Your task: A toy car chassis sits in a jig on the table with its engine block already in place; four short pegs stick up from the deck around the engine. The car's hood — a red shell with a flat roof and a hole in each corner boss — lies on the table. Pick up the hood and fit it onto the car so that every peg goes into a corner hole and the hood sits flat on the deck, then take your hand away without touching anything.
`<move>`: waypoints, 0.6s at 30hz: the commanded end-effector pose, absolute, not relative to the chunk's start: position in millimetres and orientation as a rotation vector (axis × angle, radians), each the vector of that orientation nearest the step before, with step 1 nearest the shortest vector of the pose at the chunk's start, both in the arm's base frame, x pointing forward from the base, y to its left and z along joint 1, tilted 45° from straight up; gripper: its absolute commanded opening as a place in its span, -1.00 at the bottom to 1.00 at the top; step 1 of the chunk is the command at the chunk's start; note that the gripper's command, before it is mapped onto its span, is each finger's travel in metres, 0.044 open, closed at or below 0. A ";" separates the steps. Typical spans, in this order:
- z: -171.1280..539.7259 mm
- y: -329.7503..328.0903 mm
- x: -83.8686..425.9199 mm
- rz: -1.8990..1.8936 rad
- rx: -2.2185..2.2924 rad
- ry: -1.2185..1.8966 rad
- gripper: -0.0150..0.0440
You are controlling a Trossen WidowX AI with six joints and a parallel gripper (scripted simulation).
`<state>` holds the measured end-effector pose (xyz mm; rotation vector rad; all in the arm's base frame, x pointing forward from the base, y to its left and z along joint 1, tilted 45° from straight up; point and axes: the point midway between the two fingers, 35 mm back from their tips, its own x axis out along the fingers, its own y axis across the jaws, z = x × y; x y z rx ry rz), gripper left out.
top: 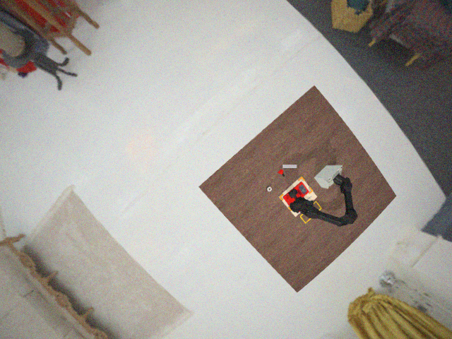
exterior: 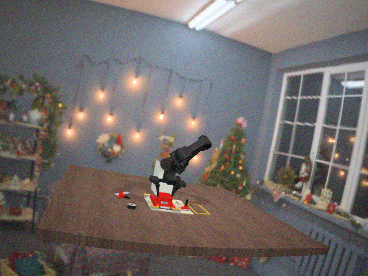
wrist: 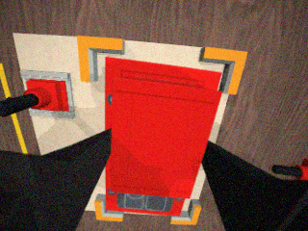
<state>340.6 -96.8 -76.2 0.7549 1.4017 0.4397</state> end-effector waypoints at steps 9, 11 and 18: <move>-77.0 -95.6 340.8 0.437 0.756 1.395 -0.49; -77.0 -95.5 340.7 0.437 0.757 1.395 -0.49; -76.8 -95.2 340.5 0.437 0.757 1.395 -0.49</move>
